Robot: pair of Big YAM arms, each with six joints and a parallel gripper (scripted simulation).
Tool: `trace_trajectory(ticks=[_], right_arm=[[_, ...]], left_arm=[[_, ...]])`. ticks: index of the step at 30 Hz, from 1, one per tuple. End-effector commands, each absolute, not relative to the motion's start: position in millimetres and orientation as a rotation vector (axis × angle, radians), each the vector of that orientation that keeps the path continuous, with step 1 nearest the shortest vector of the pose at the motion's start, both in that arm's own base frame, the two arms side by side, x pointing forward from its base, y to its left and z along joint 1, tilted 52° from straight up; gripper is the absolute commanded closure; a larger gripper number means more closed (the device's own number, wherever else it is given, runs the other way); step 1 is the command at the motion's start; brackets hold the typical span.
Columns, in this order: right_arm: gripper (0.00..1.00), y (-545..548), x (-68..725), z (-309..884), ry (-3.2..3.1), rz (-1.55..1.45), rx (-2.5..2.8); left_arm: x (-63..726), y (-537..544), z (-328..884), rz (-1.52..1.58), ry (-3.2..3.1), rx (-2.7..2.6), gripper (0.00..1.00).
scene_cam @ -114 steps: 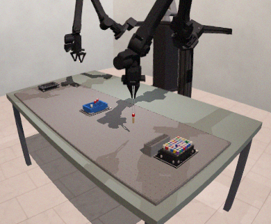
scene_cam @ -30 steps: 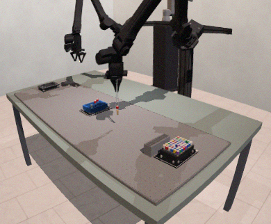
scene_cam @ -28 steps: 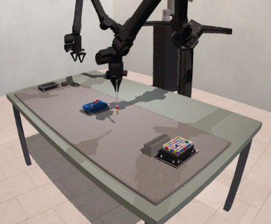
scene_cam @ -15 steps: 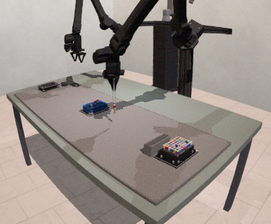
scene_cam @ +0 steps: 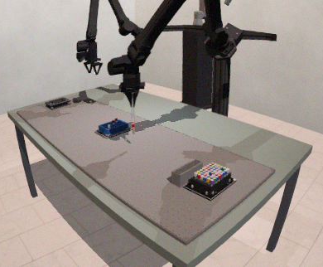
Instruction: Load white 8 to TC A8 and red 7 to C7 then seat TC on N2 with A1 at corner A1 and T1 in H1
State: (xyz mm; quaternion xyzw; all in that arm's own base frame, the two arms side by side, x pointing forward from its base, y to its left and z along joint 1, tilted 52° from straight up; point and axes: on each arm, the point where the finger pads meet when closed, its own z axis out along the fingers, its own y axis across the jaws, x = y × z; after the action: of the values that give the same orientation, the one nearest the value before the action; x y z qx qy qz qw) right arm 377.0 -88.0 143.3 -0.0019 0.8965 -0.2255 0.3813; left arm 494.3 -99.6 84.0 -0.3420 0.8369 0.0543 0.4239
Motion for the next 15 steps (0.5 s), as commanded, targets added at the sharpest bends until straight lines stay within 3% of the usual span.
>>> trace_trajectory(ticks=[1,15], right_arm=[[0.00,-87,379,148,2.284,-0.582,-0.023],[0.00,-87,379,148,2.284,-0.582,-0.023]], left_arm=[[497,-114,78,0.133,2.103,-0.853,0.91],[499,-132,69,0.133,2.103,-0.852,0.91]])
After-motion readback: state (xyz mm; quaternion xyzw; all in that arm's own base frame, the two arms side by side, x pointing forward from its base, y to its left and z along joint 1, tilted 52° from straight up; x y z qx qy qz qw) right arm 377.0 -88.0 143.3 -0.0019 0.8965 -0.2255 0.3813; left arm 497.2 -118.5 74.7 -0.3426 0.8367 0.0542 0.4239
